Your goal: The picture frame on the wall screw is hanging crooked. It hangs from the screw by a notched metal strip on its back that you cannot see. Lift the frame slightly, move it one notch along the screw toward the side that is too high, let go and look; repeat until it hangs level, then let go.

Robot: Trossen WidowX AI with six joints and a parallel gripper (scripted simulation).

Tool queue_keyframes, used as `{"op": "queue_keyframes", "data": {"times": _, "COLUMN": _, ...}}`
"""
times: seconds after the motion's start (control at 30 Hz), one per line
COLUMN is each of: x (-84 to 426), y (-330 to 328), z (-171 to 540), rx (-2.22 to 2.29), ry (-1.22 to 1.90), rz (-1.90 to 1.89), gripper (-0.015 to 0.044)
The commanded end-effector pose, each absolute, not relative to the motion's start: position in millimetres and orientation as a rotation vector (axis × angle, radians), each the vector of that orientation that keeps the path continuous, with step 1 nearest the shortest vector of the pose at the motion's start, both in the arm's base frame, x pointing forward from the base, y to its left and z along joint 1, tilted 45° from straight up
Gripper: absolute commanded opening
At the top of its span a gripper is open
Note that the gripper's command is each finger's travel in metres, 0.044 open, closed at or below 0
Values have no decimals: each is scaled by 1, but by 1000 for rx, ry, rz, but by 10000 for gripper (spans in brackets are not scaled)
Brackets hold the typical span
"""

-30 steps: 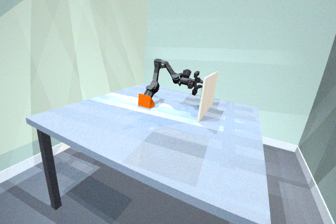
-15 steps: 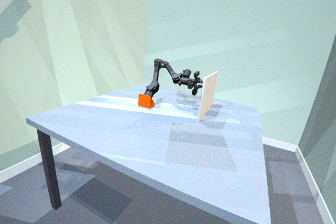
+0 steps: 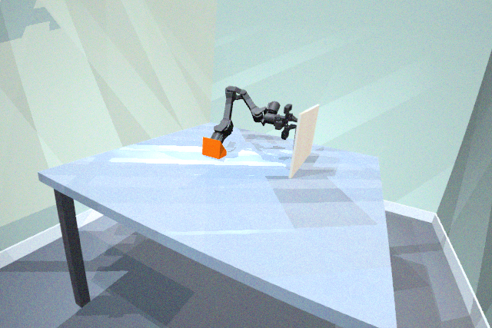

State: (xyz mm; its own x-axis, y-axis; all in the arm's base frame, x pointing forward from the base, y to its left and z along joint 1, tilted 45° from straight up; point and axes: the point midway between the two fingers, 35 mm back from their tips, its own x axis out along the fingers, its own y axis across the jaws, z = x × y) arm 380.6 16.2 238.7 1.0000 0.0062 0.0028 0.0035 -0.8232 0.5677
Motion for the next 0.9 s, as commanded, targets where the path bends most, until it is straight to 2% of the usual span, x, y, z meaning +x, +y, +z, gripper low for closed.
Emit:
{"op": "queue_keyframes", "data": {"times": 0.0, "x": 381, "y": 14, "z": 243, "rx": 2535, "ry": -10, "rz": 17, "gripper": 0}}
{"op": "queue_keyframes", "data": {"times": 0.87, "x": 381, "y": 17, "z": 248, "rx": 2536, "ry": -10, "rz": 17, "gripper": 0}}
